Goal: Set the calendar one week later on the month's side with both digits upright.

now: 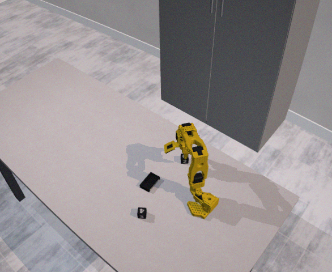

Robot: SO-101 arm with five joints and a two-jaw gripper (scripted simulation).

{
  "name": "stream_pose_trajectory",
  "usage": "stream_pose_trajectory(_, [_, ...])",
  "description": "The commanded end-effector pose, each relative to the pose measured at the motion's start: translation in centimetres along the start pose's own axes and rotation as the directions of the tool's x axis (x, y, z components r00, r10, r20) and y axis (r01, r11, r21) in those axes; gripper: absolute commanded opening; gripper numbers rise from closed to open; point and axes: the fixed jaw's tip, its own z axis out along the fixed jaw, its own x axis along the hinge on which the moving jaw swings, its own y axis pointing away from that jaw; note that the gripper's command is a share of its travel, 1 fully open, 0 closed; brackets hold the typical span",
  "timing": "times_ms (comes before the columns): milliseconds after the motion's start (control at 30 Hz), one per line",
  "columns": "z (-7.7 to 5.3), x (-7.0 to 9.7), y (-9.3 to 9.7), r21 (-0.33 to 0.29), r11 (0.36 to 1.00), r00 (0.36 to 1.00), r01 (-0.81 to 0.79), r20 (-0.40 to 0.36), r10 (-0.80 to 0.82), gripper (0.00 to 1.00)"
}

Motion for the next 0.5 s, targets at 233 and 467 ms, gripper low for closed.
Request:
stream_pose_trajectory(233, [0.9, 0.0, -0.4, 0.024, 1.0, 1.0, 0.0, 0.006, 0.0, 0.35])
stream_pose_trajectory(467, [2.1, 0.0, -0.4, 0.024, 1.0, 1.0, 0.0, 0.006, 0.0, 0.35])
